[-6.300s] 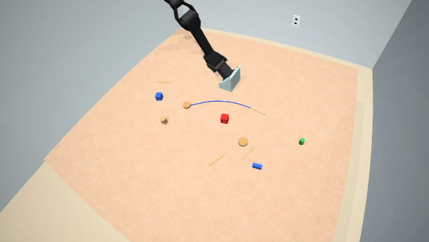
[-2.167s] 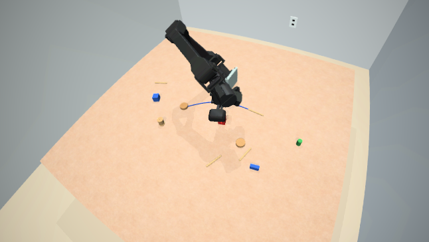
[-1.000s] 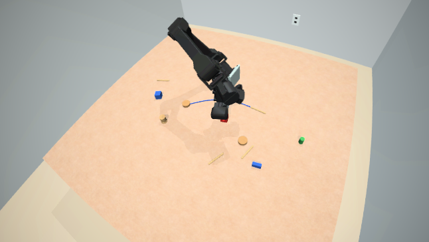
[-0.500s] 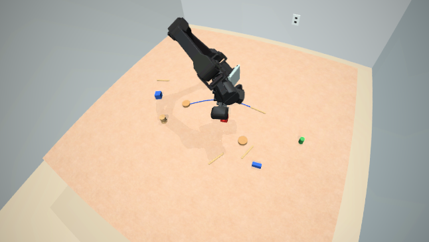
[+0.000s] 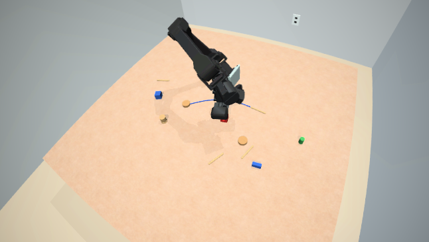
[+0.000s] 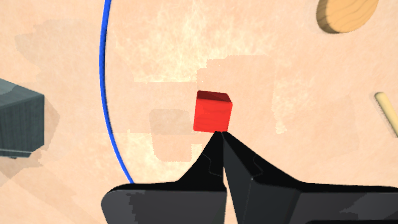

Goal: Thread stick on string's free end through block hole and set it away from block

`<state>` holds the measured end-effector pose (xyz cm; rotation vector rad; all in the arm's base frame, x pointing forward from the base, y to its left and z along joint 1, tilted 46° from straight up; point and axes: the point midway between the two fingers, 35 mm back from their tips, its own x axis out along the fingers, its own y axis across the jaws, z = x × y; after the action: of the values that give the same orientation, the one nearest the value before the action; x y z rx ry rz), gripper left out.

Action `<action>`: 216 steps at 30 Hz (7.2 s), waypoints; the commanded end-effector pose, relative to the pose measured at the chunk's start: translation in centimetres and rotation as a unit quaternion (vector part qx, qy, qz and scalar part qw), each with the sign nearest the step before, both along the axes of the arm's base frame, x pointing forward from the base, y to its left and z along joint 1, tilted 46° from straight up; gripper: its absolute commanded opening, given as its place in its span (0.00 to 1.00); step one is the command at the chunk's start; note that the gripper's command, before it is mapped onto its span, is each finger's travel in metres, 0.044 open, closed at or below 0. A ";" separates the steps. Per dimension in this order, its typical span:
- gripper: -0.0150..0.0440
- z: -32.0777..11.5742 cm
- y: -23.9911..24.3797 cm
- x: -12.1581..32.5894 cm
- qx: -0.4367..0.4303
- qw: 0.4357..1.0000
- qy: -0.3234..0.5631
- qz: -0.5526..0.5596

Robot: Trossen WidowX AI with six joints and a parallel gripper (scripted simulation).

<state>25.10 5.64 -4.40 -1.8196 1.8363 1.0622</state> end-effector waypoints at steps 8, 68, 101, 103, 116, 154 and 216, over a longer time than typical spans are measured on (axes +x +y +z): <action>0.43 -1.7 2.7 -2.3 0.001 0.999 -0.037 -0.035; 0.46 -8.8 5.7 -11.4 -0.023 0.977 -0.149 -0.150; 0.25 -10.3 4.1 -11.8 -0.022 0.977 -0.149 -0.153; 0.25 -10.3 4.1 -11.8 -0.022 0.977 -0.149 -0.153; 0.25 -9.4 5.2 -11.5 -0.022 0.977 -0.149 -0.153; 0.25 -6.1 8.3 -11.1 -0.022 0.977 -0.148 -0.153; 0.25 -2.6 4.8 -7.0 -0.002 0.997 0.076 0.014</action>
<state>17.57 10.38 -7.46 -1.8008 1.9261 1.2079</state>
